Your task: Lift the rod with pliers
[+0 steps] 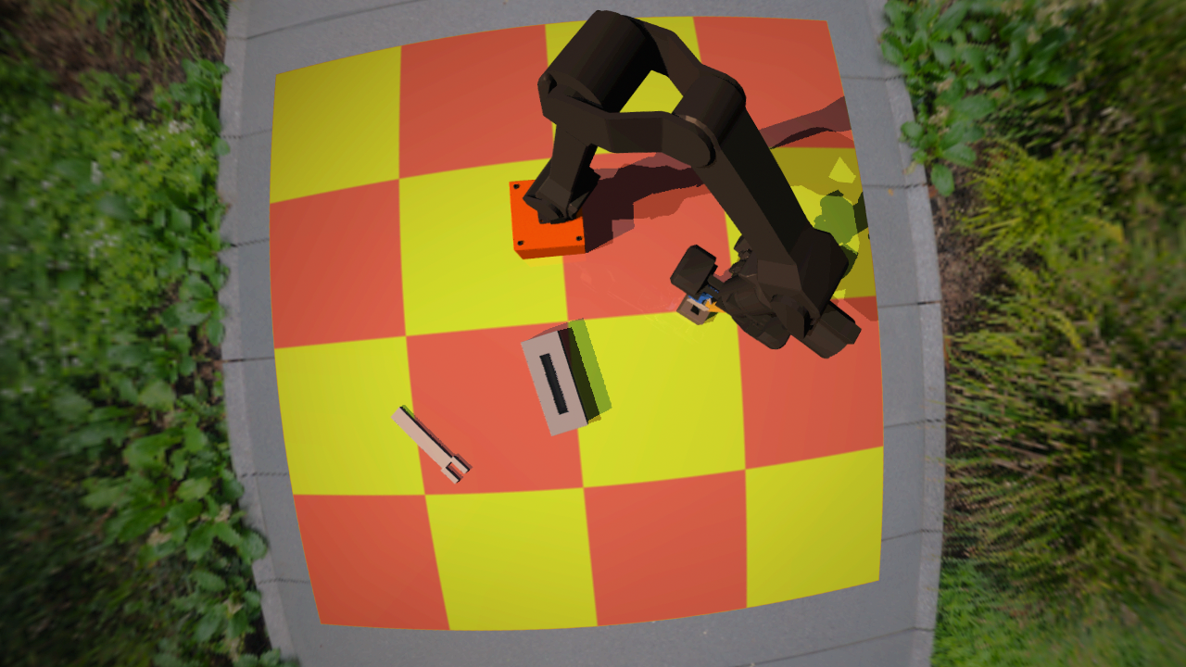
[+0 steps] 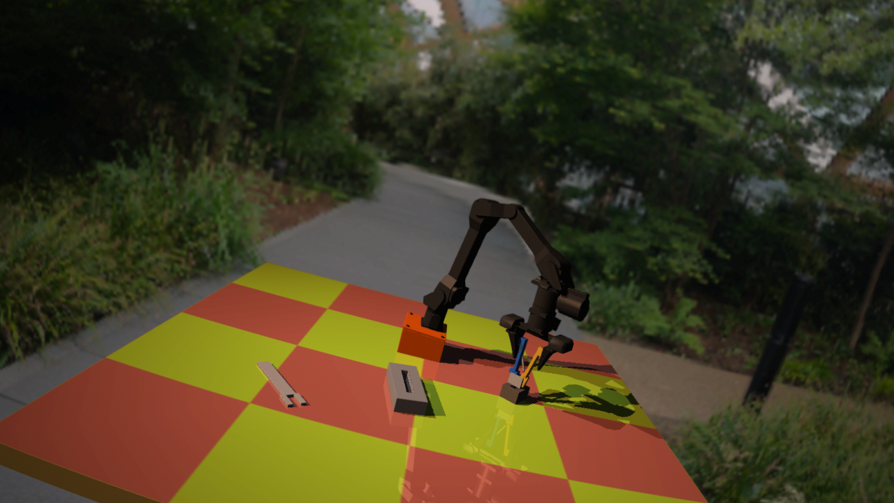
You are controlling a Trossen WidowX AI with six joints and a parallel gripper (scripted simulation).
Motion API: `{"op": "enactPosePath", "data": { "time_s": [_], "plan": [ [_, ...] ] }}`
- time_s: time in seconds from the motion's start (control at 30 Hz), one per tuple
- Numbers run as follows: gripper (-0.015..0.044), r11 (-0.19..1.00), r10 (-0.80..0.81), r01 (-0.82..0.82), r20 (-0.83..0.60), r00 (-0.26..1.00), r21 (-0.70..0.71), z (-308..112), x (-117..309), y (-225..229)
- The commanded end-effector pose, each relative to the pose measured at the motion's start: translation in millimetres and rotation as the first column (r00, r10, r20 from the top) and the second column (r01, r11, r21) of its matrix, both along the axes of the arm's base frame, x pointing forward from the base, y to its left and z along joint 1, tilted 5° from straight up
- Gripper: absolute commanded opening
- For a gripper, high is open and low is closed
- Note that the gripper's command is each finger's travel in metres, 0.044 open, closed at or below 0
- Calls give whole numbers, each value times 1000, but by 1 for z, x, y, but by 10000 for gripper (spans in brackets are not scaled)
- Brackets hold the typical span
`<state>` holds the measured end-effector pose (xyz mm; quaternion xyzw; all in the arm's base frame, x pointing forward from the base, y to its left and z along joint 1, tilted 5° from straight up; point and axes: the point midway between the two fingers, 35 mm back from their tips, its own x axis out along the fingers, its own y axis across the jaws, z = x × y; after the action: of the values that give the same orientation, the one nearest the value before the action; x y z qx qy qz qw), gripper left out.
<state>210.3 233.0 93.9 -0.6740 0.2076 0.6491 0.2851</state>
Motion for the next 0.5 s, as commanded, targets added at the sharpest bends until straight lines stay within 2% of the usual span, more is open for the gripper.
{"op": "enactPosePath", "data": {
  "time_s": [0.0,0.07,0.47],
  "plan": [
    [337,1000,6,-6,-5,1000,1,-1,-1,0],
    [321,1000,6,-6,-5,1000,1,-1,-1,0],
    [321,1000,5,-5,-1,1000,4,8,-1,-1]
  ]
}}
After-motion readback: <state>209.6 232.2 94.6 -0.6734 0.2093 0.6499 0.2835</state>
